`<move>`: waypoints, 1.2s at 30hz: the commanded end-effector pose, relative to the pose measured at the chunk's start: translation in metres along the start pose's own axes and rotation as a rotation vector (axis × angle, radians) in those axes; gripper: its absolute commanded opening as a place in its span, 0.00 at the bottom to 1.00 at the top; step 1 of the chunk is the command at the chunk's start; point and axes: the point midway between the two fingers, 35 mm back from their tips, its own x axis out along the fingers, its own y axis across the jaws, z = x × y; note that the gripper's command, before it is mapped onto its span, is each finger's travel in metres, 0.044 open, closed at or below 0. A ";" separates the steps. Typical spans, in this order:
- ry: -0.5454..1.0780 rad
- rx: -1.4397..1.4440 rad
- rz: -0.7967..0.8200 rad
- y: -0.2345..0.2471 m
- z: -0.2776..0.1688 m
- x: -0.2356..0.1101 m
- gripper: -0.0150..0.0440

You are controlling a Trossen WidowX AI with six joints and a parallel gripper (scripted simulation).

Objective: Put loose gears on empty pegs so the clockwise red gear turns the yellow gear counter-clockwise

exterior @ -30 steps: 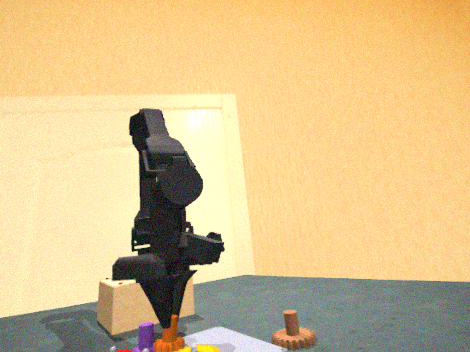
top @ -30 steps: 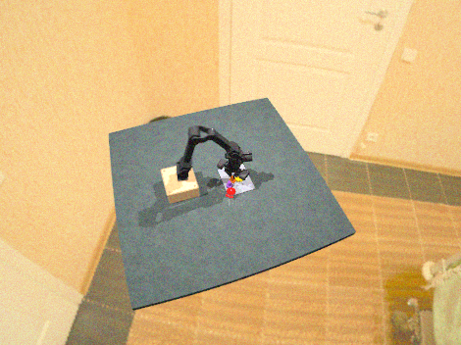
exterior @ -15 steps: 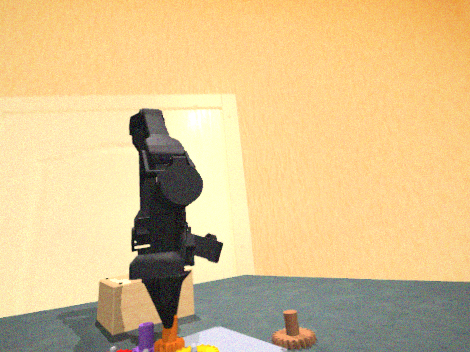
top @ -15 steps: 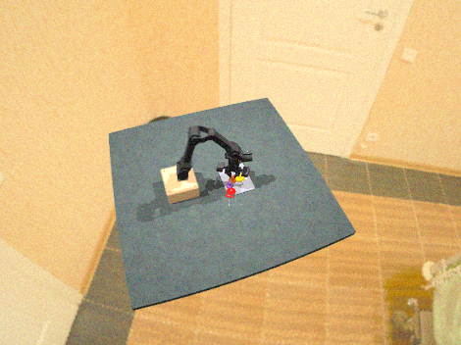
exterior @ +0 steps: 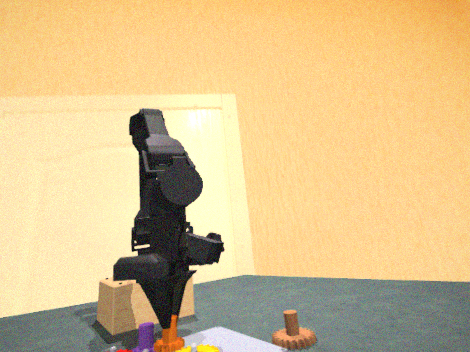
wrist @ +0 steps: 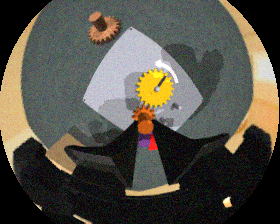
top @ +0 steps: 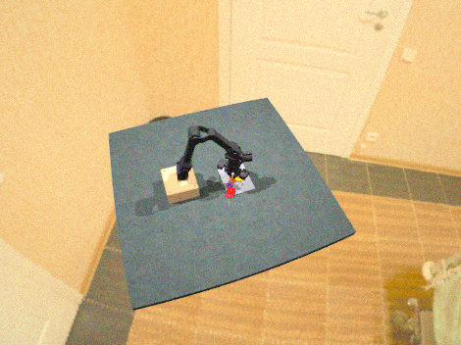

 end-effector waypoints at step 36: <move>0.004 -0.267 0.000 0.001 -0.001 0.002 0.25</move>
